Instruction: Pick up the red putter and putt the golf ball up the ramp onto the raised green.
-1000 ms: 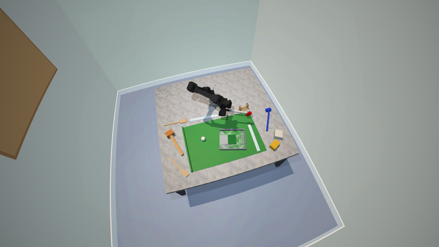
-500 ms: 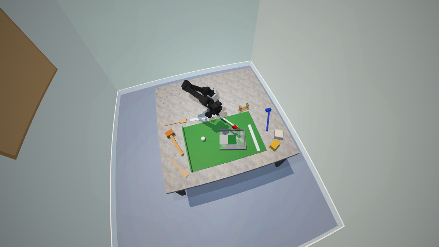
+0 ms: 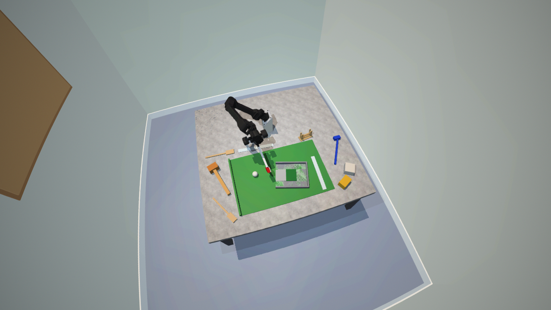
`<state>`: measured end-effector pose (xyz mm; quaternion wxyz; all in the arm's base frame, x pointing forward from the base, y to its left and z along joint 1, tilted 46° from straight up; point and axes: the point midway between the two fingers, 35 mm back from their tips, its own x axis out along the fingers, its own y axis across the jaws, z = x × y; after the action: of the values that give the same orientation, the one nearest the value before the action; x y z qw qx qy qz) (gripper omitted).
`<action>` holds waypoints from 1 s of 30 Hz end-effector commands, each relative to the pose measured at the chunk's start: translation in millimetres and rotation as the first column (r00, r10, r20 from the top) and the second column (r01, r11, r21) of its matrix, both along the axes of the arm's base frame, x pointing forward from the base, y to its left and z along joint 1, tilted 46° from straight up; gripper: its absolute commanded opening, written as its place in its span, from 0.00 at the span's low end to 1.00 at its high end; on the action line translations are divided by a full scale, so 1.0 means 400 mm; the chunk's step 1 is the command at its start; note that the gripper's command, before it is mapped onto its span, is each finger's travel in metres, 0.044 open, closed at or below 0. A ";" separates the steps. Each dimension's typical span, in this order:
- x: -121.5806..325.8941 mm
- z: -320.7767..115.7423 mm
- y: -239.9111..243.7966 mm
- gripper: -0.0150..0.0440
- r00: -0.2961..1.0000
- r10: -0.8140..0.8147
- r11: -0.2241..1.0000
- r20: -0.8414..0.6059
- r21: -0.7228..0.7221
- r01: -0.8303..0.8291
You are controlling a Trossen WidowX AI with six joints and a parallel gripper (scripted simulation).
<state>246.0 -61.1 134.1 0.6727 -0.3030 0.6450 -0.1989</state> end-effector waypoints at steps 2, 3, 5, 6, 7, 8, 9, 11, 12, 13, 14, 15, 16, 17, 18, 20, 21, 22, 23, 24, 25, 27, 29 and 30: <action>-0.038 0.056 -0.051 0.25 0.984 -0.134 0.991 0.117 -0.013 0.136; -0.047 0.067 -0.061 0.25 0.977 -0.160 0.986 0.139 -0.014 0.164; -0.066 0.088 -0.081 0.25 0.960 -0.211 0.976 0.183 -0.015 0.218; -0.075 0.098 -0.091 0.25 0.950 -0.236 0.969 0.206 -0.015 0.245; -0.086 0.109 -0.100 0.25 0.938 -0.261 0.962 0.228 -0.015 0.271; -0.094 0.117 -0.107 0.25 0.928 -0.281 0.956 0.246 -0.014 0.293; -0.100 0.122 -0.112 0.25 0.921 -0.292 0.952 0.257 -0.013 0.306; -0.101 0.123 -0.113 0.25 0.919 -0.296 0.951 0.260 -0.013 0.310; -0.101 0.123 -0.113 0.25 0.919 -0.296 0.951 0.260 -0.013 0.310; -0.101 0.123 -0.113 0.25 0.919 -0.296 0.951 0.260 -0.013 0.310; -0.101 0.122 -0.114 0.25 0.919 -0.296 0.951 0.260 -0.013 0.310; -0.101 0.120 -0.116 0.25 0.919 -0.296 0.951 0.260 -0.013 0.310; -0.100 0.117 -0.119 0.25 0.919 -0.296 0.951 0.260 -0.013 0.310; -0.100 0.112 -0.123 0.25 0.919 -0.297 0.951 0.260 -0.012 0.310; -0.099 0.107 -0.129 0.25 0.919 -0.297 0.951 0.260 -0.012 0.310; -0.097 0.095 -0.141 0.25 0.919 -0.297 0.951 0.260 -0.011 0.310; -0.097 0.089 -0.148 0.25 0.919 -0.297 0.951 0.260 -0.011 0.310; -0.096 0.083 -0.154 0.25 0.919 -0.297 0.951 0.260 -0.012 0.310; -0.096 0.076 -0.161 0.25 0.919 -0.297 0.951 0.260 -0.012 0.310; -0.096 0.070 -0.168 0.25 0.919 -0.296 0.951 0.261 -0.012 0.310; -0.096 0.064 -0.175 0.25 0.919 -0.296 0.951 0.261 -0.013 0.310; -0.096 0.056 -0.184 0.25 0.919 -0.296 0.951 0.262 -0.014 0.310; -0.096 0.055 -0.186 0.25 0.919 -0.296 0.951 0.262 -0.015 0.310; -0.096 0.054 -0.187 0.25 0.919 -0.296 0.951 0.262 -0.015 0.310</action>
<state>206.1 -133.7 157.0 0.6994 -0.1890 0.5890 -0.3581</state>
